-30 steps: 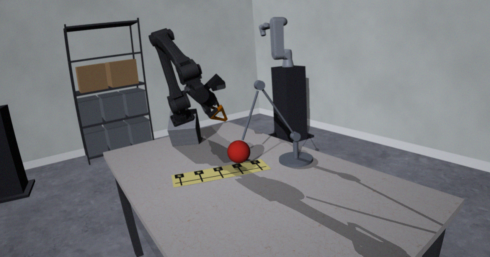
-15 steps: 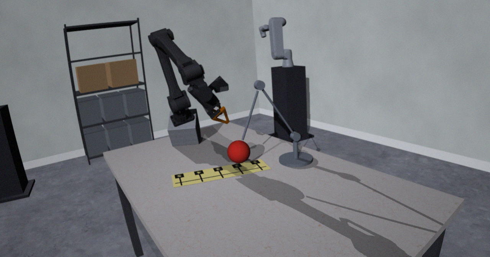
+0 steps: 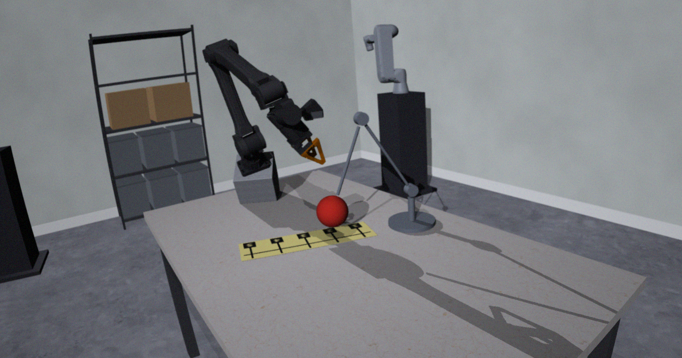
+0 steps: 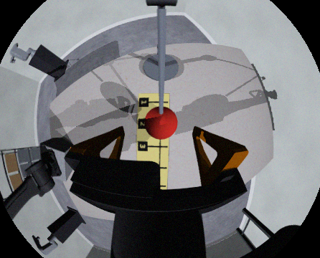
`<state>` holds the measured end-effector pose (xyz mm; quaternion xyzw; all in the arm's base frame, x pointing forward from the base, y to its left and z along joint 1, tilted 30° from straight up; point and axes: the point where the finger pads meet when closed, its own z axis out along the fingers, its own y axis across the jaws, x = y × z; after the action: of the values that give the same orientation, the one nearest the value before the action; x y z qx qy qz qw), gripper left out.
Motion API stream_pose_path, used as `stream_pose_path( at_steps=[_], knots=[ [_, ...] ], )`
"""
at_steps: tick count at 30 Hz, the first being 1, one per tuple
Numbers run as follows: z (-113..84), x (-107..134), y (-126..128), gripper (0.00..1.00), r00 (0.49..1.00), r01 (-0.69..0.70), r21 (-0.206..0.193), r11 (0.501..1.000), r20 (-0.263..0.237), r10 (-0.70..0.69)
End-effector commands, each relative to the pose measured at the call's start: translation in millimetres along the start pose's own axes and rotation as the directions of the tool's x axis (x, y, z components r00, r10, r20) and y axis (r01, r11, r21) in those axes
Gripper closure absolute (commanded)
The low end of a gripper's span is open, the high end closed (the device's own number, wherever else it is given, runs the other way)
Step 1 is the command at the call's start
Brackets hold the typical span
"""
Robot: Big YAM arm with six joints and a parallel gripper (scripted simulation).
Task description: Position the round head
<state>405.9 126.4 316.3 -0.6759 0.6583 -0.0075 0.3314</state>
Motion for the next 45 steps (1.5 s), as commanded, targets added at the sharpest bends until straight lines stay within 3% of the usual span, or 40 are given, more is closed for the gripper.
stream_pose_path(
  at_steps=[1,10,45],
  knots=[
    [8.1,-7.2,-2.0,0.0,1.0,0.001,0.006,1.0,0.011,-0.001],
    [30.4,-3.6,-1.2,0.0,1.0,-0.002,-0.009,1.0,0.007,0.003],
    [78.3,-8.2,-7.4,0.0,1.0,0.02,0.049,0.999,0.008,-0.021]
  ],
)
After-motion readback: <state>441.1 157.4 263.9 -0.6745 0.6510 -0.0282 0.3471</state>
